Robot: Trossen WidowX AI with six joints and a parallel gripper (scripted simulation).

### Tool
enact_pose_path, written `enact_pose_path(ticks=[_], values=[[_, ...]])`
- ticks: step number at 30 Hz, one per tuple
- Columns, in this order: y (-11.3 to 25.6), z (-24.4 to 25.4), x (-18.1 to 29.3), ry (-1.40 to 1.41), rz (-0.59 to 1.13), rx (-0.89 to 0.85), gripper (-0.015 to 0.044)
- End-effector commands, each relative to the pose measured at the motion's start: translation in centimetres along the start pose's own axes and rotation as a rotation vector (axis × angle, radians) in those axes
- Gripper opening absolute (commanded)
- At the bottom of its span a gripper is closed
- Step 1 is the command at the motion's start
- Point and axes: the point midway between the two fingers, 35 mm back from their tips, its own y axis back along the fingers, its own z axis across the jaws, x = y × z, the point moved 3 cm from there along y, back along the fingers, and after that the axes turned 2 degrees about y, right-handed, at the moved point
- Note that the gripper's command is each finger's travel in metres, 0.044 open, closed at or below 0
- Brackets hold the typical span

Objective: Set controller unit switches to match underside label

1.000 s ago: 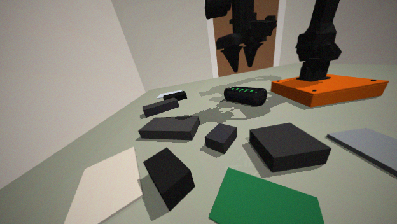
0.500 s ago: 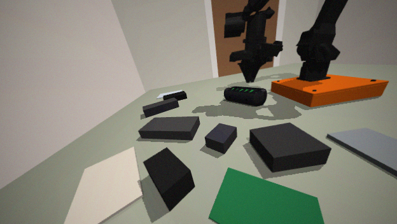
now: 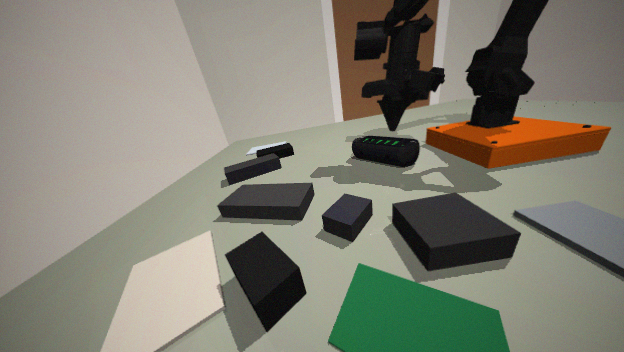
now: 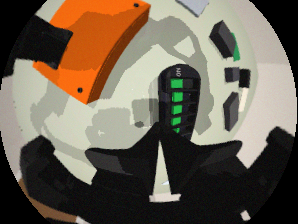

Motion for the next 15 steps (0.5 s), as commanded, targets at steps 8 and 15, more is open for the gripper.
enact_pose_path(ticks=[8, 15], values=[[-1.8, 0.3, 0.0, 0.002, -0.007, 0.003, 0.0000], [-3.2, 0.6, 0.0, 0.002, -0.007, 0.002, 0.0000]])
